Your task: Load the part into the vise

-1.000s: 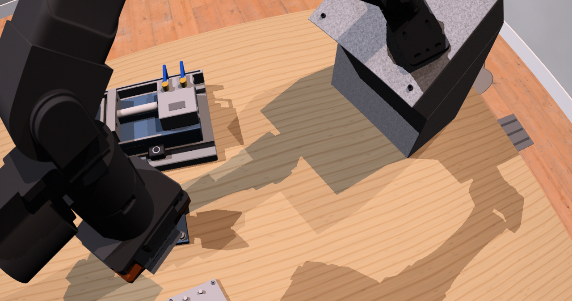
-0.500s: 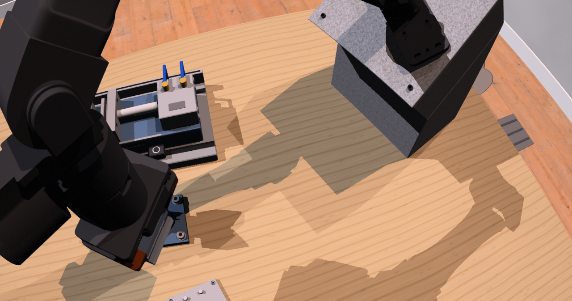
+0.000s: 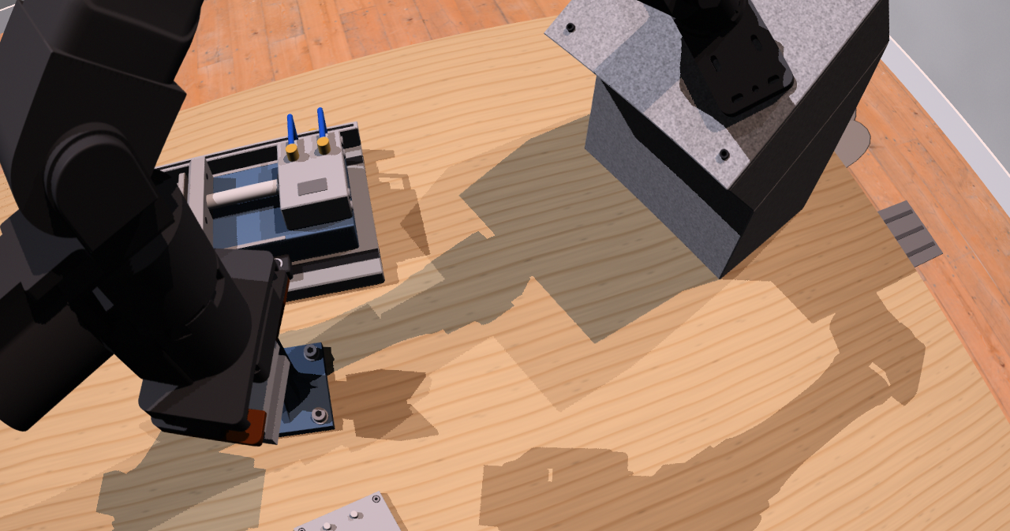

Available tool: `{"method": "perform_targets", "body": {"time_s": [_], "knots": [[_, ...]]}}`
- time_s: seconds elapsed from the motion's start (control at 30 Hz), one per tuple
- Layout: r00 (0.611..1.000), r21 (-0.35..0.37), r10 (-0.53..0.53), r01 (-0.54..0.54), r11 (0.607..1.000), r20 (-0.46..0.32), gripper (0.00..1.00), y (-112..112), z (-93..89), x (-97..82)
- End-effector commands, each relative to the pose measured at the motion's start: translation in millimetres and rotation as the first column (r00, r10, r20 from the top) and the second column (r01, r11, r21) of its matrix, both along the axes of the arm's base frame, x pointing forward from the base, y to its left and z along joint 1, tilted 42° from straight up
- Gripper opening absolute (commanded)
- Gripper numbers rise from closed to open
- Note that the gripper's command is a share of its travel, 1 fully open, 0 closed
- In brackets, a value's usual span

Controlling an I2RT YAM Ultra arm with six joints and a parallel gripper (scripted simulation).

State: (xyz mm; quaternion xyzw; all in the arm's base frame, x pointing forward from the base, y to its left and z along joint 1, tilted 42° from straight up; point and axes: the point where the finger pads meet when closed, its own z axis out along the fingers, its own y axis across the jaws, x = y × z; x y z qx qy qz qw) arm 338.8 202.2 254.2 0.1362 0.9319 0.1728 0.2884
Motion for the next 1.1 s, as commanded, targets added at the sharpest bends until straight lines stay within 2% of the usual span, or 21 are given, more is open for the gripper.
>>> {"method": "perform_targets", "body": {"time_s": [0.0, 0.1, 0.17, 0.27, 0.4, 0.5, 0.57, 0.67, 0.73, 0.8, 0.9, 0.97, 1.07], "knots": [[0.994, -0.032, 0.085, -0.083, 0.996, 0.069, 0.0, -7.4, 18.7, -1.3], [0.989, -0.08, 0.134, -0.129, 0.988, 0.065, 0.0, -12.0, 11.2, -1.8], [0.982, -0.099, 0.167, -0.158, 0.982, 0.09, 0.0, -13.2, 18.9, 0.8], [0.973, -0.148, 0.218, -0.204, 0.968, 0.081, 0.0, -17.9, 10.8, 0.0], [0.963, -0.17, 0.25, -0.23, 0.958, 0.105, 0.0, -19.1, 17.9, 2.8], [0.949, -0.216, 0.301, -0.275, 0.937, 0.093, 0.0, -23.7, 10.3, 2.1], [0.936, -0.24, 0.333, -0.299, 0.923, 0.113, 0.0, -25.1, 16.9, 4.5], [0.919, -0.285, 0.382, -0.343, 0.895, 0.097, 0.0, -29.7, 9.2, 3.7], [0.903, -0.31, 0.413, -0.362, 0.879, 0.118, 0.0, -31.0, 17.4, 6.4], [0.89, -0.338, 0.445, -0.39, 0.857, 0.102, 0.0, -33.9, 9.8, 6.0], [0.864, -0.378, 0.49, -0.419, 0.825, 0.112, 0.0, -37.0, 15.7, 7.8], [0.864, -0.378, 0.49, -0.419, 0.825, 0.112, 0.0, -37.0, 15.7, 7.8], [0.84, -0.416, 0.535, -0.456, 0.787, 0.091, 0.0, -41.3, 8.8, 7.0]]}}
